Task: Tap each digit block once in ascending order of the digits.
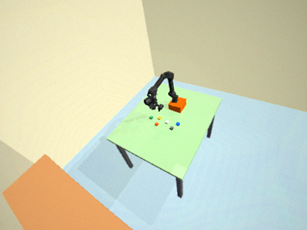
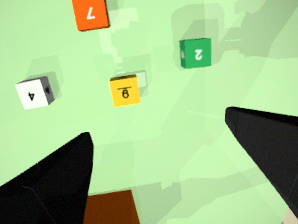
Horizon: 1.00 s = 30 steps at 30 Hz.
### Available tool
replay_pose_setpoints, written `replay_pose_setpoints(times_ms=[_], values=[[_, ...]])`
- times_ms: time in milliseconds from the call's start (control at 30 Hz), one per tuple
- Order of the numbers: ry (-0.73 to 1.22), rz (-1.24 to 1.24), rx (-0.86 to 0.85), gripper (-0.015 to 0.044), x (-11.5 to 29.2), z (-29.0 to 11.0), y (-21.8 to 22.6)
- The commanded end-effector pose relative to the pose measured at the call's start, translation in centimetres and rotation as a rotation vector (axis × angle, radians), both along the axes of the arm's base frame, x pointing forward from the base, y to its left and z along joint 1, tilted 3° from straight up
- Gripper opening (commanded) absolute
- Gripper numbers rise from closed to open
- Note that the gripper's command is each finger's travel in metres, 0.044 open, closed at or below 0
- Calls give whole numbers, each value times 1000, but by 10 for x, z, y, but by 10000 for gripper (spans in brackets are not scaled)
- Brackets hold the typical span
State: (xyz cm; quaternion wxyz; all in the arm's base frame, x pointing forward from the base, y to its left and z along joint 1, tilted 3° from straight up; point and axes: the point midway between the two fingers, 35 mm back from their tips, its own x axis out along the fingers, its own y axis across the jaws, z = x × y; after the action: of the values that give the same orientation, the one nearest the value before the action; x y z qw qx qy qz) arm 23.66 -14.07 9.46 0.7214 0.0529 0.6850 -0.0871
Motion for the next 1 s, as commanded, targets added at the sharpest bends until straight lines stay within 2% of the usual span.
replay_pose_setpoints(times_ms=[0,633,967], values=[[-6,-10,-6,400,-7,-1,14],[-6,-9,-5,400,-6,-1,16],[-9,-5,6,400,36,-5,123]])
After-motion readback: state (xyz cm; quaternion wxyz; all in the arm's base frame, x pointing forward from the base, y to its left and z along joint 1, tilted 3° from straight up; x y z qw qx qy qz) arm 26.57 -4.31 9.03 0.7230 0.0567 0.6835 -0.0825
